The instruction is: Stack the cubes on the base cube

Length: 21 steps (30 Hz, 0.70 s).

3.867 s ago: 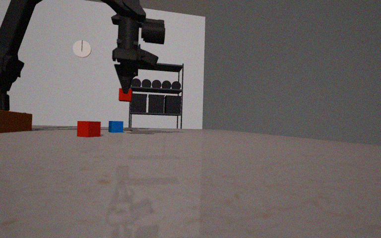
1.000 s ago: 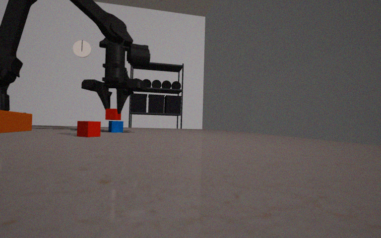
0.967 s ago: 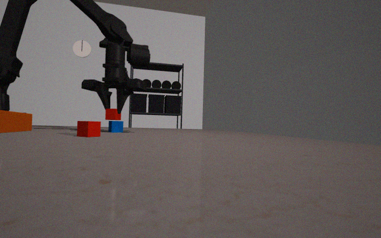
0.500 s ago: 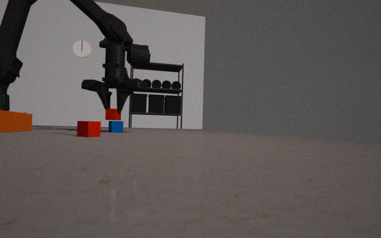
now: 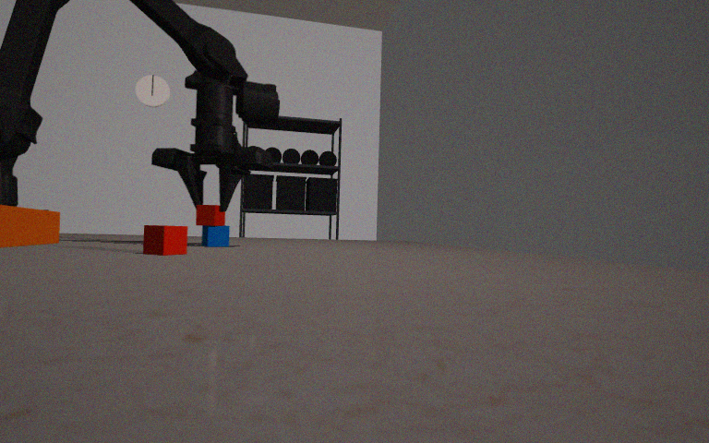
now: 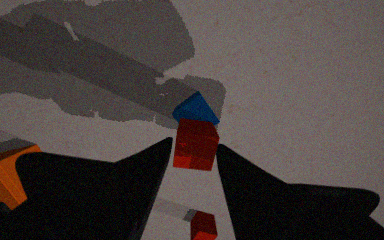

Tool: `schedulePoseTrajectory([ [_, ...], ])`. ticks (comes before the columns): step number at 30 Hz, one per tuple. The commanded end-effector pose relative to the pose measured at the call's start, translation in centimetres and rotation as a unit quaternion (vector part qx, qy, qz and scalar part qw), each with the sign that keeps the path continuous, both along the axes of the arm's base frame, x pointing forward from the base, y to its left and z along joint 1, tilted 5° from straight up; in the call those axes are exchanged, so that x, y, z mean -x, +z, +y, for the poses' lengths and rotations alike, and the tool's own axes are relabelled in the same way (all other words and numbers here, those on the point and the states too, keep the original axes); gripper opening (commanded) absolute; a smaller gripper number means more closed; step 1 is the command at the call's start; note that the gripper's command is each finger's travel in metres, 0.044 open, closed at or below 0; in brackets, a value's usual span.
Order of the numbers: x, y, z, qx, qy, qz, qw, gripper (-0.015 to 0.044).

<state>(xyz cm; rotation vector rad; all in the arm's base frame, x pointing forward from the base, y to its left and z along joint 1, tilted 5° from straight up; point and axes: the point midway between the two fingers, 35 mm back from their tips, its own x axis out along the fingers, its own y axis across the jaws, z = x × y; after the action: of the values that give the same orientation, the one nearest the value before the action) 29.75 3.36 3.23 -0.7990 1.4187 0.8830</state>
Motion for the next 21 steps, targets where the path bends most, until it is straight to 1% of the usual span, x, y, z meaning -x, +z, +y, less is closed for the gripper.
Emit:
schedulePoseTrajectory([
  [1,0.0,0.0,0.0,-0.002,-0.001,0.002,1.0,0.0205],
  [4,0.0,0.9,0.0,0.0,0.0,0.0,1.0,0.0205],
  [21,-0.1,3.0,-0.1,0.0,0.0,0.0,1.0,0.0205],
])
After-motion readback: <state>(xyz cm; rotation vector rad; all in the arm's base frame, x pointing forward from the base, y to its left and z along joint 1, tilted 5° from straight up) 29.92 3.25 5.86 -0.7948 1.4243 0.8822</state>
